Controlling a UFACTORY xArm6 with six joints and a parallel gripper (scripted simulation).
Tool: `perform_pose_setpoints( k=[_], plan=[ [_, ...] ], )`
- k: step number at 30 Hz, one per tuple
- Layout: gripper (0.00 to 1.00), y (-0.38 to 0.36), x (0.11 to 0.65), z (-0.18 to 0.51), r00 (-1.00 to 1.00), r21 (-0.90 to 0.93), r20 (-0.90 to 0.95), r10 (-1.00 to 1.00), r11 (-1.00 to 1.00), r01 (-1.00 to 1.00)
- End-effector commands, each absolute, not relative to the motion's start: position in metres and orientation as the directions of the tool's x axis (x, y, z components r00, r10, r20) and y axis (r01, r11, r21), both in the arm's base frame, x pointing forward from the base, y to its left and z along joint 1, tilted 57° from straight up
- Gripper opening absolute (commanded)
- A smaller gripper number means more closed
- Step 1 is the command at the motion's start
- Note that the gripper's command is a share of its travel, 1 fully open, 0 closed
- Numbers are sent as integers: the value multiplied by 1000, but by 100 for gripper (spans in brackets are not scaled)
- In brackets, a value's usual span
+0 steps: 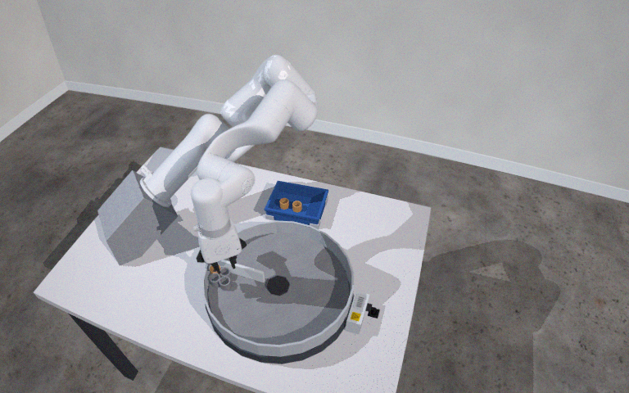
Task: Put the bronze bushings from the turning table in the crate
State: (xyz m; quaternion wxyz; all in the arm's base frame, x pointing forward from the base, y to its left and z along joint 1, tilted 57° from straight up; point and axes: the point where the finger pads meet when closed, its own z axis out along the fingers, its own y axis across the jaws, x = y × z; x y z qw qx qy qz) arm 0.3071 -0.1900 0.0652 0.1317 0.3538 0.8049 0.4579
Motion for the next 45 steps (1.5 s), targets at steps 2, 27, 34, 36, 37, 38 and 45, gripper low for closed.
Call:
perform_pose_setpoints(
  k=[2, 27, 34, 36, 37, 38, 45],
  plan=[
    [40, -202, 310, 54, -711, 829, 80, 699, 350, 436],
    [40, -205, 313, 53, -710, 833, 76, 700, 347, 431],
    [40, -205, 313, 53, -710, 833, 76, 700, 347, 431],
    [40, -205, 313, 53, -710, 833, 76, 700, 347, 431],
    [40, -204, 314, 52, -710, 833, 76, 700, 347, 431],
    [40, -202, 315, 51, -710, 833, 76, 700, 347, 431],
    [40, -190, 326, 40, -710, 833, 76, 700, 347, 431]
  ],
)
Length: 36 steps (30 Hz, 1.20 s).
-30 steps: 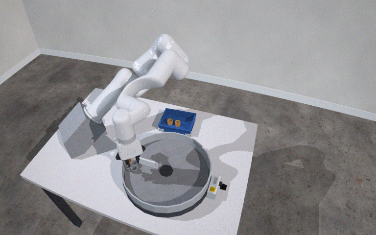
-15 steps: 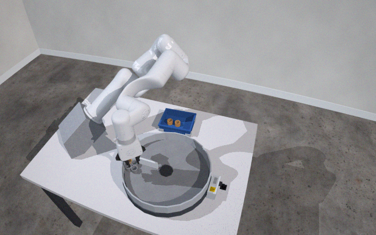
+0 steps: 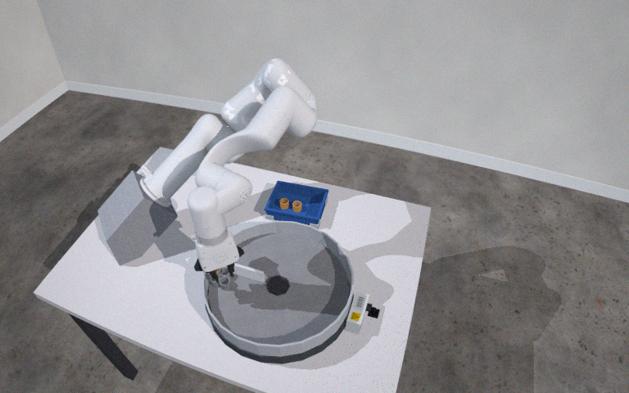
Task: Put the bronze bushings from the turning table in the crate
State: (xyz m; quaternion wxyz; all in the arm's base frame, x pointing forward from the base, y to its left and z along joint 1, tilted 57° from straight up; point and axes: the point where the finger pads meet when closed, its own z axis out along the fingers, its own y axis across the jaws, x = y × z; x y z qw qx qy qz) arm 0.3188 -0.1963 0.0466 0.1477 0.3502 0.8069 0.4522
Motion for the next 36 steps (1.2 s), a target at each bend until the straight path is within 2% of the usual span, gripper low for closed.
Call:
perform_pose_setpoints(
  k=[1, 36],
  plan=[
    [40, -190, 327, 40, -710, 833, 76, 700, 347, 431],
    [40, -175, 340, 27, -710, 833, 76, 700, 347, 431]
  ],
)
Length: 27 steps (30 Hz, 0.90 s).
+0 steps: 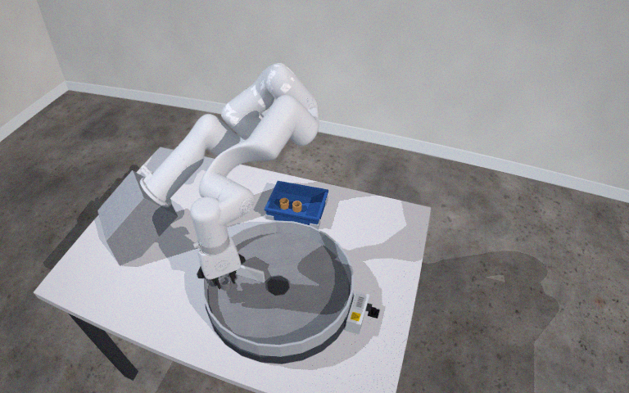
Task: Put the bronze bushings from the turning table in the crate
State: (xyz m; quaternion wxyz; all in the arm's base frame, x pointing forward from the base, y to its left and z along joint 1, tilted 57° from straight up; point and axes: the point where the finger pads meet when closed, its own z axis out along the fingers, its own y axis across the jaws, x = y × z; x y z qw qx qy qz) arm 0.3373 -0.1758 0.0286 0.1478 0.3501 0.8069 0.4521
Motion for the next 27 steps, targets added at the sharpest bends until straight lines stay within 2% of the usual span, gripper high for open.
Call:
perform_pose_setpoints(
  k=[1, 27],
  plan=[
    [40, -175, 340, 27, -710, 833, 76, 700, 347, 431],
    [40, -166, 347, 19, -710, 833, 76, 700, 347, 431]
  ],
)
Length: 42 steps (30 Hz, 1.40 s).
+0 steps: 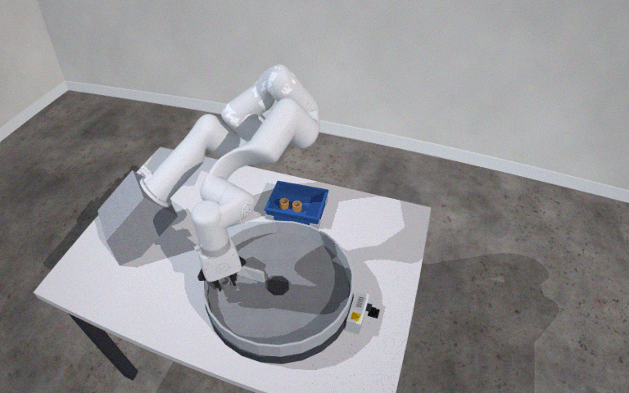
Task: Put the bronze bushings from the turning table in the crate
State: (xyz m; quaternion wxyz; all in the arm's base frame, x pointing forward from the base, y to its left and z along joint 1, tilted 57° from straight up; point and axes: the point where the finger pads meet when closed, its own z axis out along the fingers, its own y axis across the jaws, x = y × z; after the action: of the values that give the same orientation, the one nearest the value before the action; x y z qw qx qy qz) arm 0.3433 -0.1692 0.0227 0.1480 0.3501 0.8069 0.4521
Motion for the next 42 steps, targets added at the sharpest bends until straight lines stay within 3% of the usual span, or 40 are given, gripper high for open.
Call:
perform_pose_setpoints(
  k=[1, 24, 25, 42],
  plan=[
    [40, -166, 347, 19, -710, 833, 76, 700, 347, 431],
    [40, -160, 353, 14, -710, 833, 76, 700, 347, 431],
    [0, -160, 353, 14, -710, 833, 76, 700, 347, 431],
    [0, -160, 353, 14, -710, 833, 76, 700, 347, 431]
  ],
)
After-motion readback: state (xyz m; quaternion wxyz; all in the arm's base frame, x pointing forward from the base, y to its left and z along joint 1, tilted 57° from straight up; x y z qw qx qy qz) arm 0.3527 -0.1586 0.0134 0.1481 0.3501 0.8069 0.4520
